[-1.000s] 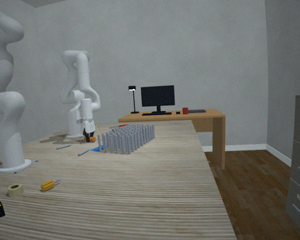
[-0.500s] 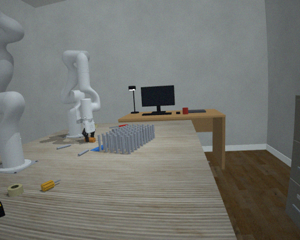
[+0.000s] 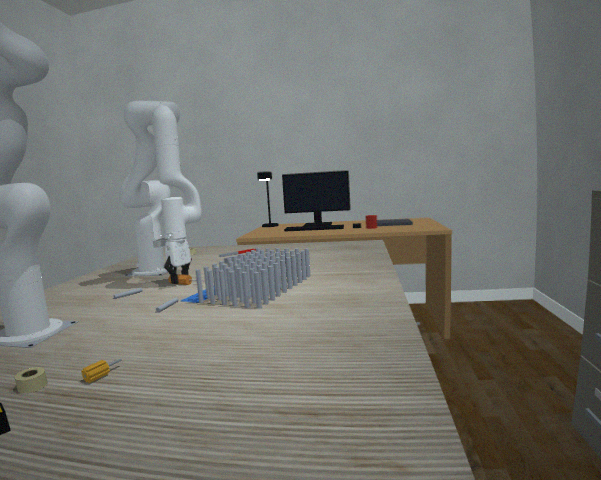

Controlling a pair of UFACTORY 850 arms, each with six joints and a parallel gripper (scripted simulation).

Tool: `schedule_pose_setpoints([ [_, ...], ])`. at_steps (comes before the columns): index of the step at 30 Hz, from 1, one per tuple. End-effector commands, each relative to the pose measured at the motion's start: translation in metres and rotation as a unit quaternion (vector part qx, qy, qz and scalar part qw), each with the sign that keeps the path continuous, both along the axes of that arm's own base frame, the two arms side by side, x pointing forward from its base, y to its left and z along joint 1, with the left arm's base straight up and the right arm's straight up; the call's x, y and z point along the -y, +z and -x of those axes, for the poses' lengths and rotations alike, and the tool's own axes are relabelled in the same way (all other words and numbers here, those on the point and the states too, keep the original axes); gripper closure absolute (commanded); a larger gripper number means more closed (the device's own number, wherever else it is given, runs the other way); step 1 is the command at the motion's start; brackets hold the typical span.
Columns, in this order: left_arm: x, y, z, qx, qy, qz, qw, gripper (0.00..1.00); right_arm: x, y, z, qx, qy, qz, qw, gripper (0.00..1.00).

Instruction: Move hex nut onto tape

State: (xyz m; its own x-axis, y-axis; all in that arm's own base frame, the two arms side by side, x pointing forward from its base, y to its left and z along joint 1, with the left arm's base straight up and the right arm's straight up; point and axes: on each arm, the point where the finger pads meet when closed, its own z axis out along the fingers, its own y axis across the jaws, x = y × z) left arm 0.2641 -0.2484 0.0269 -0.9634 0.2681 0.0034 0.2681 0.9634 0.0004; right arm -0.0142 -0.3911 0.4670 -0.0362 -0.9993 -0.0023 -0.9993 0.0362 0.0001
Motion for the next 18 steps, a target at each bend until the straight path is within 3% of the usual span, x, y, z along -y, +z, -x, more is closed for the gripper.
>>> schedule_pose_setpoints([
  [1, 0.0004, 0.0003, -0.0005, 0.000, 0.000, 0.000, 1.000, 0.35, 0.0005, 0.0010, 0.0000, 0.000, 0.000, 0.001, 1.000, 0.00],
  [18, 0.0004, 0.0027, -0.0004, 0.000, 0.000, 0.001, 1.000, 0.35, 0.0005, 0.0010, 0.0000, 0.000, 0.000, 0.001, 1.000, 0.00],
])
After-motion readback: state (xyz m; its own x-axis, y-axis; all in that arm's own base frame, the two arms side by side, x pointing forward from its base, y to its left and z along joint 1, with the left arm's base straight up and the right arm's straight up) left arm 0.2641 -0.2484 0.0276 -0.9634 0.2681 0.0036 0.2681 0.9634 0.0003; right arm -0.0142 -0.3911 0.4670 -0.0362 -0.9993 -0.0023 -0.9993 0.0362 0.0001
